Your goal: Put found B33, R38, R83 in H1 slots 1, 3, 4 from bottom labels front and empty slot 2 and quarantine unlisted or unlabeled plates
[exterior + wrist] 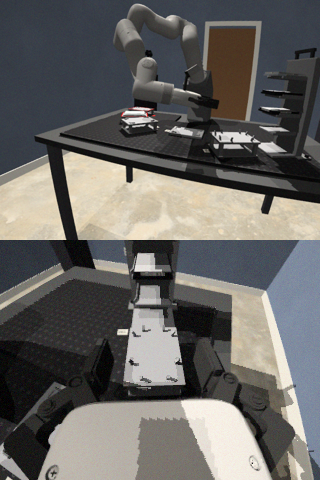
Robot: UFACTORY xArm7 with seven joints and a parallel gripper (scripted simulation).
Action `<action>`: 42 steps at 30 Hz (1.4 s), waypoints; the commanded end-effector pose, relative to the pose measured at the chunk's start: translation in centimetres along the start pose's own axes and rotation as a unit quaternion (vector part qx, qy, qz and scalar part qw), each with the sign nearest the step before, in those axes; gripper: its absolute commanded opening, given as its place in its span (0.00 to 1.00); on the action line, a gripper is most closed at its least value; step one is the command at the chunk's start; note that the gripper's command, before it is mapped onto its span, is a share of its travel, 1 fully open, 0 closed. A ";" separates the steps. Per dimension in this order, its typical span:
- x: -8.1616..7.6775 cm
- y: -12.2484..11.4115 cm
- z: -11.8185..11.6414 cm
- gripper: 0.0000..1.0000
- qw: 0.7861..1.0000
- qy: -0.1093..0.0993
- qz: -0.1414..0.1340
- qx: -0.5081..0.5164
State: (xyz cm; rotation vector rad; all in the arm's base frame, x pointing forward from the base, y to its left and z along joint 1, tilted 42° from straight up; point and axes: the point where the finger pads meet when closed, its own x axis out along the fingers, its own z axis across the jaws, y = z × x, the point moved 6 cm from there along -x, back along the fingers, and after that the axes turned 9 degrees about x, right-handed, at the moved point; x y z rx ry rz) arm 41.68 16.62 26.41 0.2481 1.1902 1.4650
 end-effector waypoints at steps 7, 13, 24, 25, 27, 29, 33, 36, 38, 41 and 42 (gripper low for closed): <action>0.0 -0.7 0.3 1.00 0.997 0.014 0.071 -0.002; 0.0 -0.7 0.3 1.00 0.997 0.014 0.071 -0.002; 1.0 0.3 0.1 1.00 0.997 0.014 0.071 -0.002; 1.1 0.4 0.0 1.00 0.997 0.014 0.071 -0.002; 1.5 0.8 0.0 1.00 0.997 0.014 0.071 -0.002; 1.9 1.2 -0.1 1.00 0.997 0.014 0.071 -0.002; 2.5 1.7 -0.2 1.00 0.997 0.014 0.071 -0.002; 2.8 2.1 -0.3 1.00 0.997 0.014 0.071 -0.002; 3.2 2.5 -0.4 1.00 0.997 0.014 0.071 -0.002; 3.8 3.0 -0.5 1.00 0.997 0.014 0.071 -0.002; 4.0 3.2 -0.5 1.00 0.997 0.014 0.071 -0.002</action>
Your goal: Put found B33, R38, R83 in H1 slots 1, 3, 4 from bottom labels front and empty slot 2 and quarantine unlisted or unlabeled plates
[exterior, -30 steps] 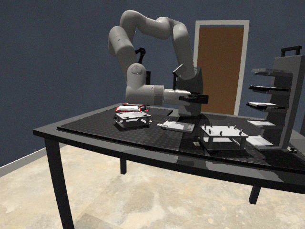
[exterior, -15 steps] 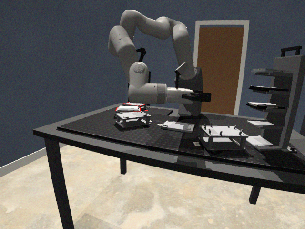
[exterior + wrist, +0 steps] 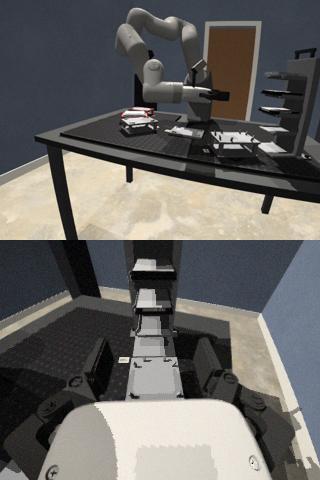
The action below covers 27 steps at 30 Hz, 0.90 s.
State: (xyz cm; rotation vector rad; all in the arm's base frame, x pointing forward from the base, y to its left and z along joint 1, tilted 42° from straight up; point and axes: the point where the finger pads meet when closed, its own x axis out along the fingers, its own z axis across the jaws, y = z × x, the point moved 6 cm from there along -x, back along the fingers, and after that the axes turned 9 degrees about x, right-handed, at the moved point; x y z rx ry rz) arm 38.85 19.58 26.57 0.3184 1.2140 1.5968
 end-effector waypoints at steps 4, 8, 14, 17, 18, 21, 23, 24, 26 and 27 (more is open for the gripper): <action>1.7 1.3 -0.2 1.00 1.000 0.000 0.000 -0.001; 2.3 1.8 -0.3 1.00 1.000 0.000 0.000 -0.001; 3.4 2.6 -0.5 1.00 1.000 0.000 0.000 -0.001; 4.0 3.1 -0.6 1.00 1.000 0.000 0.000 -0.001; 4.2 3.2 -0.6 1.00 1.000 0.000 0.000 -0.001; 4.8 3.7 -0.7 1.00 1.000 0.000 0.000 -0.001; 5.3 4.0 -0.8 1.00 1.000 0.000 0.000 -0.001; 5.5 4.2 -0.8 1.00 1.000 0.000 0.000 -0.001; 5.5 4.2 -0.8 1.00 1.000 0.000 0.000 -0.001; 5.7 4.3 -0.8 1.00 1.000 0.000 0.000 -0.001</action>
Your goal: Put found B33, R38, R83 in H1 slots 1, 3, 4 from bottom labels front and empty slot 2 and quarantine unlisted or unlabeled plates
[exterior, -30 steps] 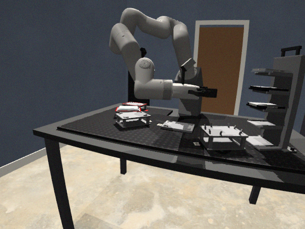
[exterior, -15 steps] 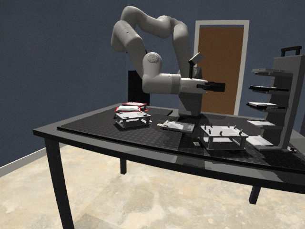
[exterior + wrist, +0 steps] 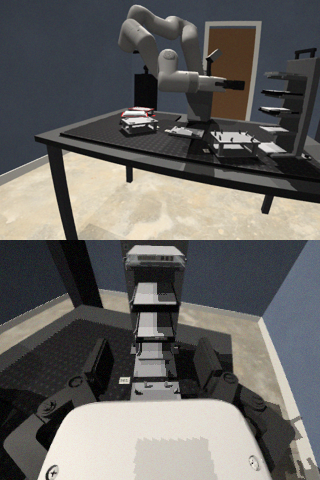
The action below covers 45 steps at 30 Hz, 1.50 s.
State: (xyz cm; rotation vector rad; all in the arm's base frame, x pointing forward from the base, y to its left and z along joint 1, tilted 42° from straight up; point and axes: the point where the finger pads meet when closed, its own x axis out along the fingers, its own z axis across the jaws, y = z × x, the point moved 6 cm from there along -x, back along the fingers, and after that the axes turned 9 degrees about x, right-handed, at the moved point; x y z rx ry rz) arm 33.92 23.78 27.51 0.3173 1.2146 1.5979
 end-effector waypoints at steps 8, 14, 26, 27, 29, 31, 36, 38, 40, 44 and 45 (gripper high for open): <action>2.2 1.7 -0.3 1.00 1.000 0.000 0.000 -0.001; 3.5 2.6 -0.5 1.00 1.000 0.000 0.000 -0.001; 5.6 4.2 -0.8 1.00 1.000 0.000 0.000 -0.001; 5.8 4.4 -0.8 1.00 1.000 0.000 0.000 -0.001; 6.2 4.7 -0.9 1.00 1.000 0.000 0.000 -0.001; 6.7 5.0 -1.0 1.00 1.000 0.000 0.000 -0.001; 7.3 5.5 -1.1 1.00 1.000 0.000 0.000 -0.001; 7.7 5.8 -1.1 1.00 1.000 0.000 0.000 -0.001; 8.1 6.1 -1.2 1.00 1.000 0.000 0.000 -0.001; 9.0 6.8 -1.3 1.00 1.000 0.000 0.000 -0.001; 9.2 6.9 -1.4 1.00 1.000 0.000 0.000 -0.001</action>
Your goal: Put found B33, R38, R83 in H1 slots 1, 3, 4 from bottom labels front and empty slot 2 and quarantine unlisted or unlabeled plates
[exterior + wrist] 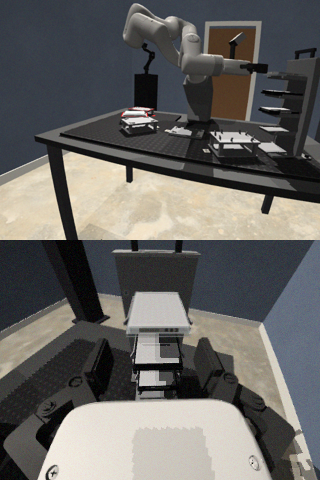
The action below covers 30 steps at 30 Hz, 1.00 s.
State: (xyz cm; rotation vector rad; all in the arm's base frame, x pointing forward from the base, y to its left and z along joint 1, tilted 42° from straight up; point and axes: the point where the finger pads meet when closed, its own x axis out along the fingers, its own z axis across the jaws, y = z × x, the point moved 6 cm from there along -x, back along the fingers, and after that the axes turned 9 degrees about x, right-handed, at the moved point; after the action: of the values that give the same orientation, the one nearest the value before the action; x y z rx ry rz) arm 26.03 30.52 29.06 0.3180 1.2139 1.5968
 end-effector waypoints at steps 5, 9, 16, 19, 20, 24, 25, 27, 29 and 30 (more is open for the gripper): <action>1.5 1.2 -0.2 1.00 1.000 0.000 0.000 -0.001; 2.3 1.8 -0.3 1.00 1.000 0.000 0.000 -0.001; 2.7 2.1 -0.4 1.00 1.000 0.000 0.000 -0.001; 2.7 2.1 -0.4 1.00 1.000 0.000 0.000 -0.001; 2.7 2.1 -0.4 1.00 1.000 0.000 0.000 -0.001; 2.7 2.1 -0.4 1.00 1.000 0.000 0.000 -0.001; 2.7 2.1 -0.4 1.00 1.000 0.000 0.000 -0.001; 2.7 2.1 -0.4 1.00 1.000 0.000 0.000 -0.001; 2.7 2.1 -0.4 1.00 1.000 0.000 0.000 -0.001; 2.7 2.1 -0.4 1.00 1.000 0.000 0.000 -0.001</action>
State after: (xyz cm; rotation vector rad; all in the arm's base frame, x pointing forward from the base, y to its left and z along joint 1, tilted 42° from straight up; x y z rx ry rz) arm 23.55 32.71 29.54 0.3186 1.2131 1.5961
